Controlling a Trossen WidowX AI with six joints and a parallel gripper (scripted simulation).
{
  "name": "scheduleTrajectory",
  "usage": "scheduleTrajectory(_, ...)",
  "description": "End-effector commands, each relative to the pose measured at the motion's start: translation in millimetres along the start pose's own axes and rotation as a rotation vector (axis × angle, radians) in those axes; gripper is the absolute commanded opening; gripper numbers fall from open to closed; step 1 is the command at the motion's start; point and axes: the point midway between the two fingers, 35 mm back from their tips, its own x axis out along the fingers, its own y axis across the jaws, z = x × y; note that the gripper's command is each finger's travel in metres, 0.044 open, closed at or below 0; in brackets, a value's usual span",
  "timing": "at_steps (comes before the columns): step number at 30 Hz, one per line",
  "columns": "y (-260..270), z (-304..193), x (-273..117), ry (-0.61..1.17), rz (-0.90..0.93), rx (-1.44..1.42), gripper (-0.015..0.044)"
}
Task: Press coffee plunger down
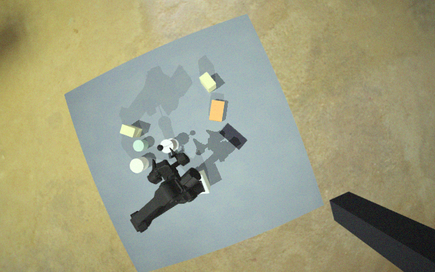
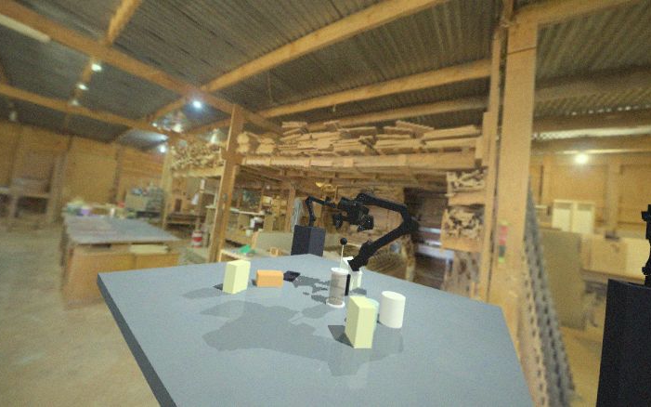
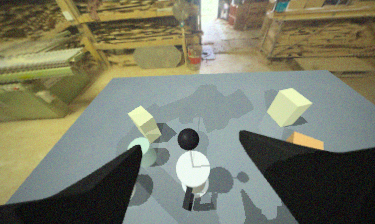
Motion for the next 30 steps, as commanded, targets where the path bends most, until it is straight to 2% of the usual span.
scheduleTrajectory(1,-1.4,-20.4,12.2,-0.007,0.042,-0.077,0.0440)
scheduleTrajectory(30,-8.0,-24.9,40.5,0.010,0.022,-0.083,0.0440)
